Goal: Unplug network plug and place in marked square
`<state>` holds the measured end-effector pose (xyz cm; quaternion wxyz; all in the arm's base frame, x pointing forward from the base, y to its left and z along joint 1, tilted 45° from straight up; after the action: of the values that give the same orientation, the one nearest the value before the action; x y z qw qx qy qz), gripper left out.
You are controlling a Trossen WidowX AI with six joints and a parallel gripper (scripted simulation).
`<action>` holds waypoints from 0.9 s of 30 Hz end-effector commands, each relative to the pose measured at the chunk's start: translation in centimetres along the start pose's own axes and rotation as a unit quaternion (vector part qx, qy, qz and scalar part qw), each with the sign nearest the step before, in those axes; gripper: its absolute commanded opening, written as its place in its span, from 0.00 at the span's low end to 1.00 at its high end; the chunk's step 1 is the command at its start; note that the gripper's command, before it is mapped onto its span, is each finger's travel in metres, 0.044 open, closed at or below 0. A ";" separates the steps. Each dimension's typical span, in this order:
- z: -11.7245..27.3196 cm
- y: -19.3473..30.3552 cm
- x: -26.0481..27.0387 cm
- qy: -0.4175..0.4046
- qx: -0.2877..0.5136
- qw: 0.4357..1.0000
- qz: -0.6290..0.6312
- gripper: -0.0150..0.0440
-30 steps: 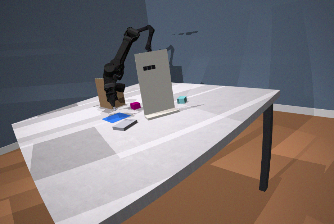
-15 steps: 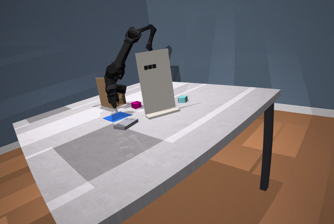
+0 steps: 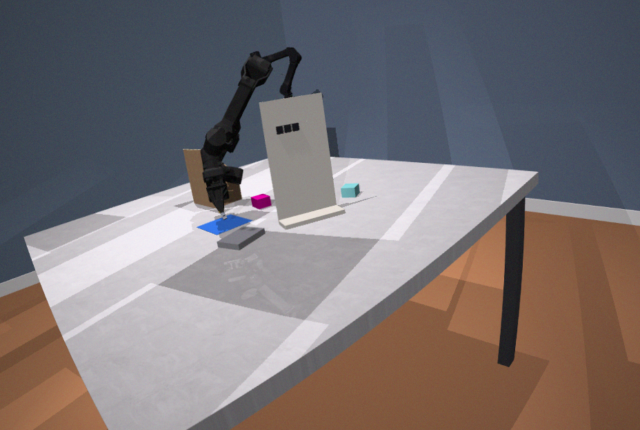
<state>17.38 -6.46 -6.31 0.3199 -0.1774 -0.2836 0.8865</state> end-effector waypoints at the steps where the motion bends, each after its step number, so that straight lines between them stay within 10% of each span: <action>1: -0.3 0.1 0.4 -0.002 0.003 1.000 -0.002 0.25; 27: -1.3 -0.2 1.2 -0.003 0.002 1.000 -0.003 0.25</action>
<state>17.25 -5.16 -7.20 0.3207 -0.1755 -0.2851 0.8860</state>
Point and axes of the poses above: the point midway between the two fingers, 35 mm back from their tips, its own z axis back along the fingers, its own x axis across the jaws, y = z × x, the point moved 10 cm from there along z, back along the fingers, and after that the axes turned 1 degree about -z, right-handed, at the moved point
